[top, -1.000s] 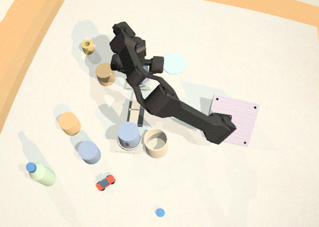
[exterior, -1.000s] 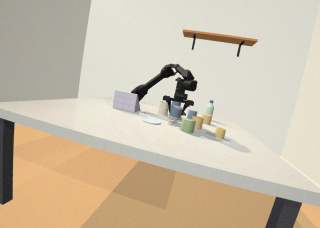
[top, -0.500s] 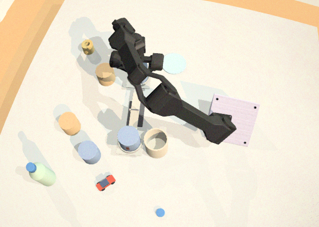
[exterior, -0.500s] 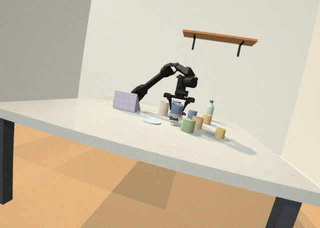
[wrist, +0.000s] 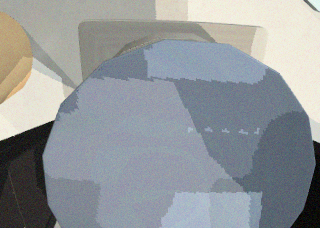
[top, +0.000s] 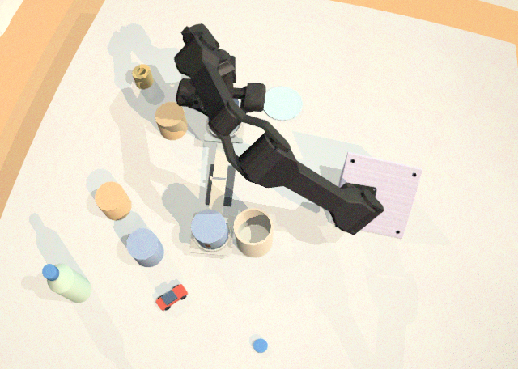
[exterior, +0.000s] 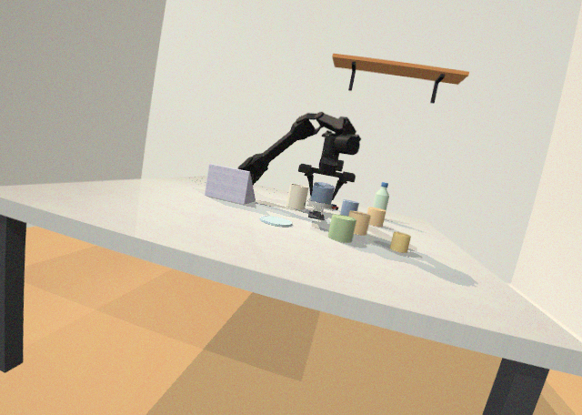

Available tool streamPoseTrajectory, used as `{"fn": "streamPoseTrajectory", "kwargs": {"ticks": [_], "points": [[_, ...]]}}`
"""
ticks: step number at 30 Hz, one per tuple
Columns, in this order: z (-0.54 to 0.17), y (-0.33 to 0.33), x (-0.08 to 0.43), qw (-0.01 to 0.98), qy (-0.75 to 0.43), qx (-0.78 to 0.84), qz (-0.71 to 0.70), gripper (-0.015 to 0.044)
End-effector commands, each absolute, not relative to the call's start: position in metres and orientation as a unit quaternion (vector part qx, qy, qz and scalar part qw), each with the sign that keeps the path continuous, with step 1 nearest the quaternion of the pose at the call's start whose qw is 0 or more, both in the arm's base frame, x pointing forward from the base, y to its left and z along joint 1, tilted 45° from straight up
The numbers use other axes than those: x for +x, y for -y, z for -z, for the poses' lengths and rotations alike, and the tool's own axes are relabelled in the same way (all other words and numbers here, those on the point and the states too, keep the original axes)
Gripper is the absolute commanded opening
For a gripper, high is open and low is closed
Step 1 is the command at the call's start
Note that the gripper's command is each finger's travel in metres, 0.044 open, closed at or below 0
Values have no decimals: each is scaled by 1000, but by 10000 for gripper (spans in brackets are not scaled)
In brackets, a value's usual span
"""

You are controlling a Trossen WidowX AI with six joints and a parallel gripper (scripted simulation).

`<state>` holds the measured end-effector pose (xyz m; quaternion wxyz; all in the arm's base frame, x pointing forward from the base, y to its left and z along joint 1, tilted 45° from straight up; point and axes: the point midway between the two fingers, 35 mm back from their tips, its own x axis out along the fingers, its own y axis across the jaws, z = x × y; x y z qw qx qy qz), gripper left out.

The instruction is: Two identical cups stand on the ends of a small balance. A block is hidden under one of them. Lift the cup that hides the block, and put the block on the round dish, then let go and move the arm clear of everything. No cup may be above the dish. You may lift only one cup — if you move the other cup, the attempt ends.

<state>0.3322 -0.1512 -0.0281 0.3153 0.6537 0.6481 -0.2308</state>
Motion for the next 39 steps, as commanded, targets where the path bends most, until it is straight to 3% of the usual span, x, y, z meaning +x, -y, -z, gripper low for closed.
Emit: {"fn": "streamPoseTrajectory", "kwargs": {"ticks": [1, 39], "points": [[23, 165, 335, 331, -637, 656, 233, 0], [-14, 199, 329, 334, -627, 661, 241, 0]]}}
